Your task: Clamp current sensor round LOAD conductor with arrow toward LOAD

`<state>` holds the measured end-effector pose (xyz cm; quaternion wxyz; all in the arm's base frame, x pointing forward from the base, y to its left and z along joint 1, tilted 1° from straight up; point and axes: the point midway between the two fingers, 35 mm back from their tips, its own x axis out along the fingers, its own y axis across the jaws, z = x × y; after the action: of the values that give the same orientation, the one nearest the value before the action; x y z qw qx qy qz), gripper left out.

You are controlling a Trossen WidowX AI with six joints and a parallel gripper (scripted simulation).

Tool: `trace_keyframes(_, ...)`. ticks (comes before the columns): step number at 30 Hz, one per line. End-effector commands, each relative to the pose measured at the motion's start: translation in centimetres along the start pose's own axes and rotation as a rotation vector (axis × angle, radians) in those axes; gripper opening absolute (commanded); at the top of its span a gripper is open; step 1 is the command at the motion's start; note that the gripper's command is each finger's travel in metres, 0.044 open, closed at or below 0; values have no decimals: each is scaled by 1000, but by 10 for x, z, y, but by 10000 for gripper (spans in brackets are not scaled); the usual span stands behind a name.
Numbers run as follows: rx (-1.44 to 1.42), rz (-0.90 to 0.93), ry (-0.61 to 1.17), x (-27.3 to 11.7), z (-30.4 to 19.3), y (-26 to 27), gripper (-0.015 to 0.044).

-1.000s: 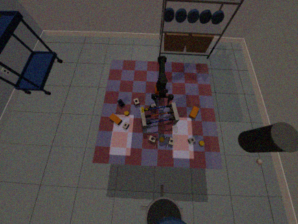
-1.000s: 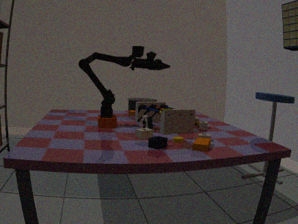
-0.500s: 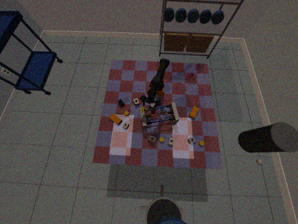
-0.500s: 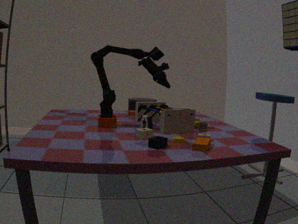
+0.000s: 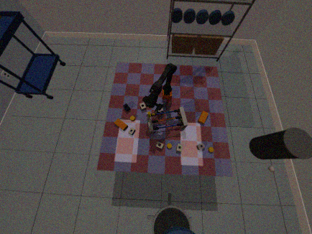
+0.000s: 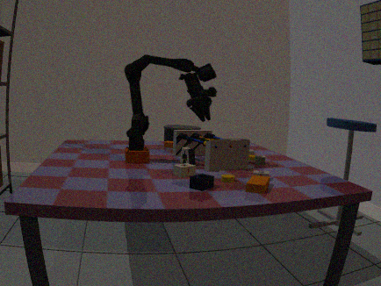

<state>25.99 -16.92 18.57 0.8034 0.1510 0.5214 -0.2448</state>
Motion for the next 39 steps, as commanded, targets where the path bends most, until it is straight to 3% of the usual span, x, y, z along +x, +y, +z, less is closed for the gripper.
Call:
trace_keyframes(1,6,-6,7,0,-1,-1,440)
trace_keyframes(11,-10,-4,15,1,-2,0,440)
trace_keyframes(20,-822,172,377,41,-100,52,440)
trace_keyframes(39,-839,177,384,62,-109,54,440)
